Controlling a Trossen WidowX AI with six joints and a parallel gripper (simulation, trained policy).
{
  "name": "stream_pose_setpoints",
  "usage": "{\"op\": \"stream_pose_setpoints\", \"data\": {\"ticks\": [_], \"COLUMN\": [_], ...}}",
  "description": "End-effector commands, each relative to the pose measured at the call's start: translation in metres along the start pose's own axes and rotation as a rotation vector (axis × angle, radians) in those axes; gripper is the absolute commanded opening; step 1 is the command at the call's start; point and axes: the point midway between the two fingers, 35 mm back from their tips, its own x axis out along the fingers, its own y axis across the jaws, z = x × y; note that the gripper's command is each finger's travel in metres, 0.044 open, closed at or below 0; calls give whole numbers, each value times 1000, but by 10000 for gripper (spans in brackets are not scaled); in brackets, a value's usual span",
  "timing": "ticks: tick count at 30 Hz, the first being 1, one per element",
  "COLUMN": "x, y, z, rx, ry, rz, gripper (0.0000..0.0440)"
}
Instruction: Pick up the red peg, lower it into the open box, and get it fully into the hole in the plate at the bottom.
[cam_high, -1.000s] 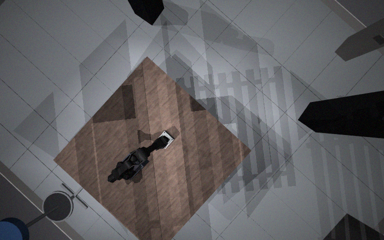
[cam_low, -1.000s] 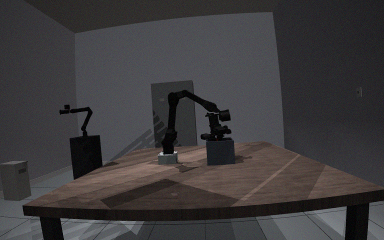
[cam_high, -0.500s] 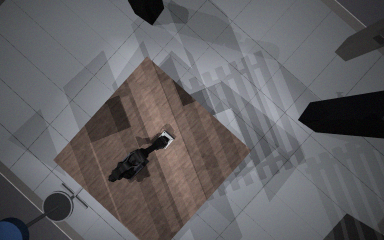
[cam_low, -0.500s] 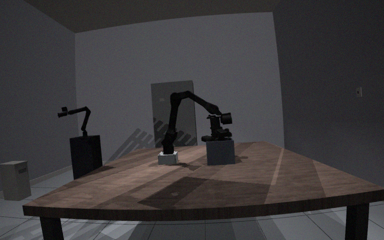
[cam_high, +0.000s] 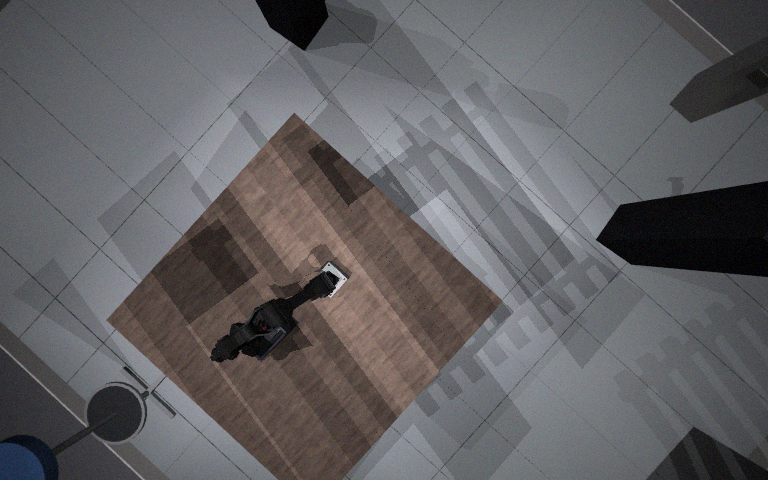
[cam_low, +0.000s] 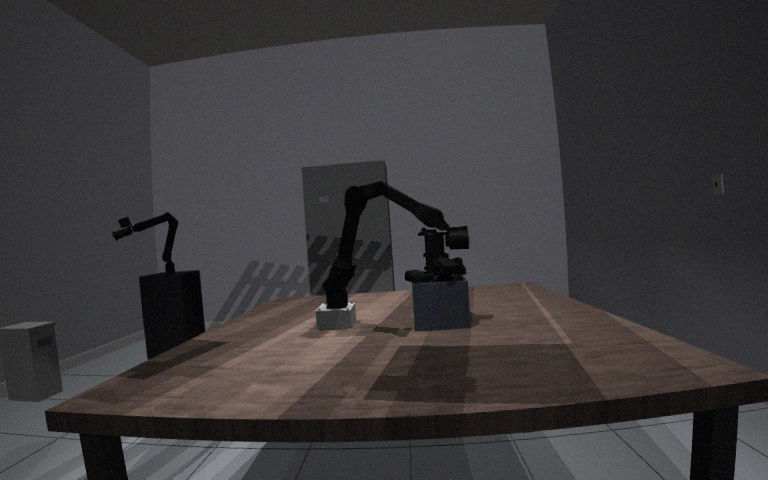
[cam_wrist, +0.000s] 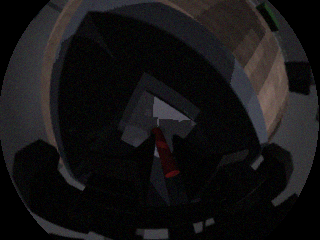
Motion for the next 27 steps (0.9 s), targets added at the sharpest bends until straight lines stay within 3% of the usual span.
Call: {"op": "stream_pose_setpoints", "data": {"ticks": [1,17,27], "x": [-3,-27,-40], "y": [2,21,33], "z": [7,26,28], "rx": [-13,-23,-12], "ry": [-3,19,87], "rz": [0,118,230], "gripper": [109,99,162]}}
